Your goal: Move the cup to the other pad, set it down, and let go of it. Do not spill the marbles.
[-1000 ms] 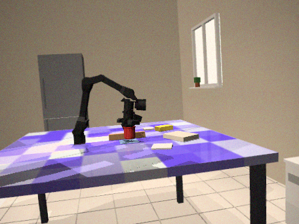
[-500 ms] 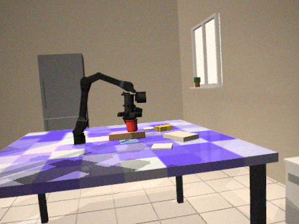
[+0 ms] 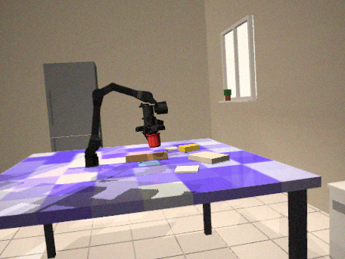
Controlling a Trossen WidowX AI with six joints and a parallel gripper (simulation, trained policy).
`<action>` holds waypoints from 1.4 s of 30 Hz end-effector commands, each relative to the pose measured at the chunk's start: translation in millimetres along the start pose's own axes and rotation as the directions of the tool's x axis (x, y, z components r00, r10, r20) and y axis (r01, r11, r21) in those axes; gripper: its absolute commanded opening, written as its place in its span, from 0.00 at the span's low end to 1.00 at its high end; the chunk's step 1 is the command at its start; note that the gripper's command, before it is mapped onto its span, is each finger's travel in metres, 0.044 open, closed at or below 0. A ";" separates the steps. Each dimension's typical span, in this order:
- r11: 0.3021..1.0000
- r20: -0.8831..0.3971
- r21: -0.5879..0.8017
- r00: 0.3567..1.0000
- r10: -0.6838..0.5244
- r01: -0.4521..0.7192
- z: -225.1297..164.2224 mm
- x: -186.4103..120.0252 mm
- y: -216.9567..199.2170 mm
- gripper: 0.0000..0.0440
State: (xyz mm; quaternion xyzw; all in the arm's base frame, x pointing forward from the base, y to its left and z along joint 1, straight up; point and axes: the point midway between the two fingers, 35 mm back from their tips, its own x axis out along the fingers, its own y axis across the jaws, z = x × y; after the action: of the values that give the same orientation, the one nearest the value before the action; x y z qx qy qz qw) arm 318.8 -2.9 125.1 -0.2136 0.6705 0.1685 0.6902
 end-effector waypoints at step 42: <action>0.985 0.096 -0.170 0.995 -0.011 0.027 44.9 42.5 125.3 0.00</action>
State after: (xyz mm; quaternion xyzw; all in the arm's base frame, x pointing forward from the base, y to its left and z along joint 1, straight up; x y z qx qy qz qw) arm 297.5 124.4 81.4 -0.2704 0.6156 0.2333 0.7025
